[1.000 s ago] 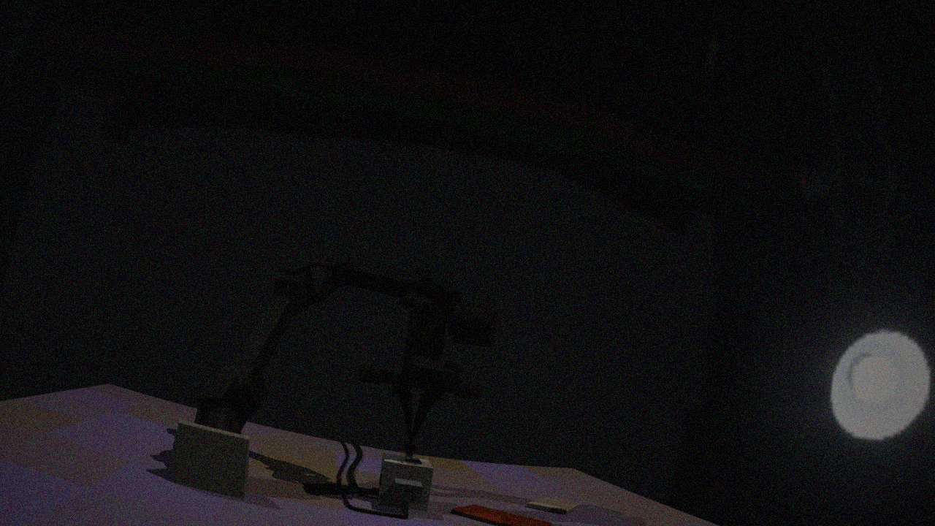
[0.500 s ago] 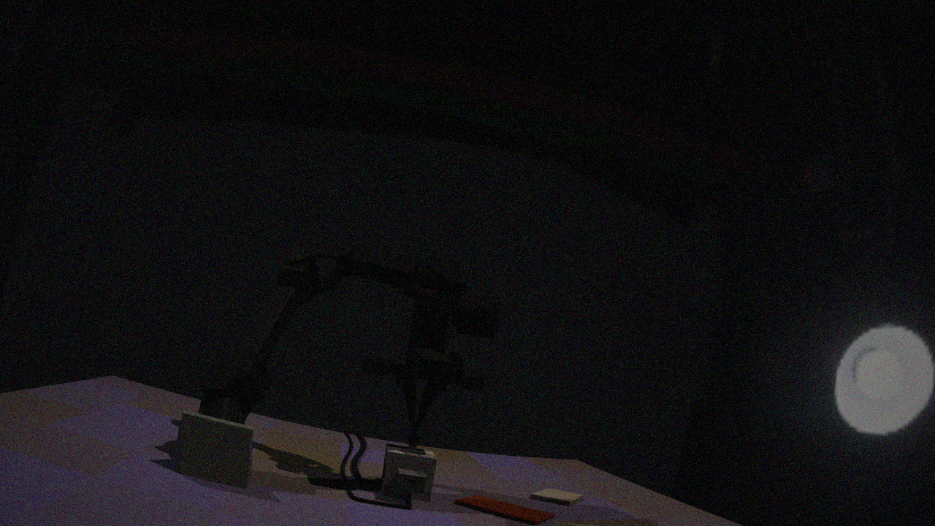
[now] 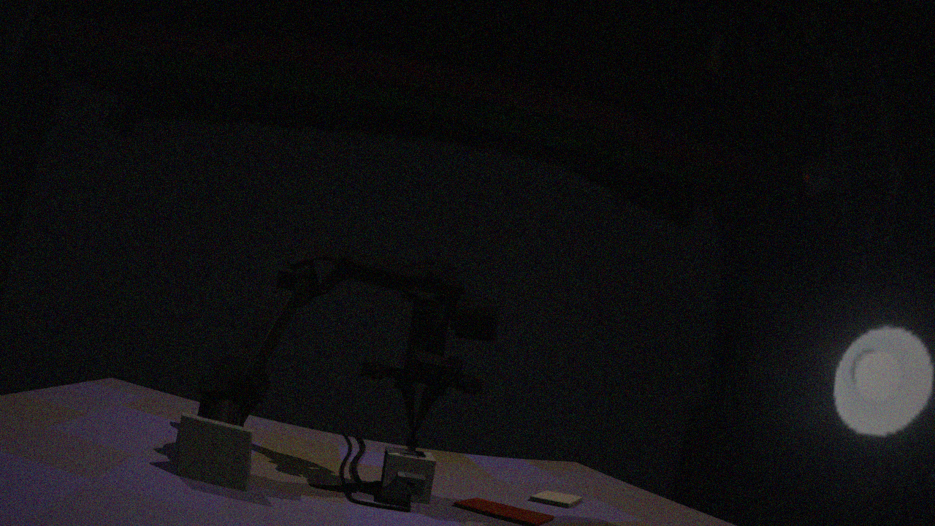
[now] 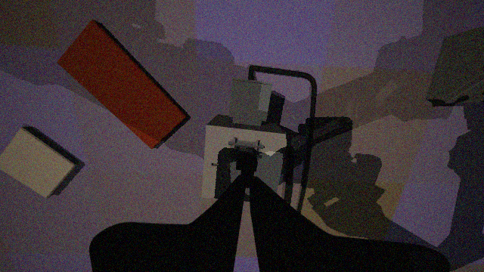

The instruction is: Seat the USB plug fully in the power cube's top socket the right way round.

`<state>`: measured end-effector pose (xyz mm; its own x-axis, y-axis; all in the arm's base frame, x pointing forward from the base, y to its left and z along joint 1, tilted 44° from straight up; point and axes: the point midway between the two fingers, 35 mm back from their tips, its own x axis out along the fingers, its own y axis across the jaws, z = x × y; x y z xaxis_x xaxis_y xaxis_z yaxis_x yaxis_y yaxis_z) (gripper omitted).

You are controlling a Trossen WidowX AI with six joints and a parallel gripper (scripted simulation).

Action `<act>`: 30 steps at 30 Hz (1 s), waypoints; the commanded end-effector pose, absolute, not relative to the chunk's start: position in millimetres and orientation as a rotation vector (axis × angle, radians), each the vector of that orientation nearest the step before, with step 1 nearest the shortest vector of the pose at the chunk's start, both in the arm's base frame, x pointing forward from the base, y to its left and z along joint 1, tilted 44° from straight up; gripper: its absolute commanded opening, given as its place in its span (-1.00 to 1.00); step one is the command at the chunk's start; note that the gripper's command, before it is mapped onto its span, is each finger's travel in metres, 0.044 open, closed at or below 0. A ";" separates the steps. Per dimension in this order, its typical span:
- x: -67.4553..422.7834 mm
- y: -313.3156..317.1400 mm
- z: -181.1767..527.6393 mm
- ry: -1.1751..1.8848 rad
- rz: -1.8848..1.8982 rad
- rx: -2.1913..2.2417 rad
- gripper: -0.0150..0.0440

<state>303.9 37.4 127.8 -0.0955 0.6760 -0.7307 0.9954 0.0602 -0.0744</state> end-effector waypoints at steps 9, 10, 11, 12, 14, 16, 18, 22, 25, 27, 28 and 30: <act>303.9 39.5 126.8 1.829 -0.807 1.670 -0.49; 303.9 39.6 126.7 1.829 -0.807 1.670 -0.49; 303.9 39.7 126.6 1.829 -0.807 1.670 -0.49; 303.9 39.7 126.5 1.829 -0.807 1.670 -0.49; 303.9 39.9 126.3 1.829 -0.807 1.670 -0.49; 303.9 40.1 126.2 1.829 -0.807 1.670 -0.49; 303.8 40.2 126.0 1.829 -0.807 1.670 -0.49; 303.8 40.5 125.6 1.829 -0.807 1.670 -0.49; 303.8 40.8 125.4 1.829 -0.807 1.670 -0.49; 303.7 41.0 125.2 1.829 -0.807 1.670 -0.49; 303.7 41.0 125.1 1.829 -0.807 1.670 -0.49; 303.7 41.2 124.9 1.829 -0.807 1.670 -0.49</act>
<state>303.5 39.9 125.2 -0.0954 0.6761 -0.7306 0.9954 0.0602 -0.0743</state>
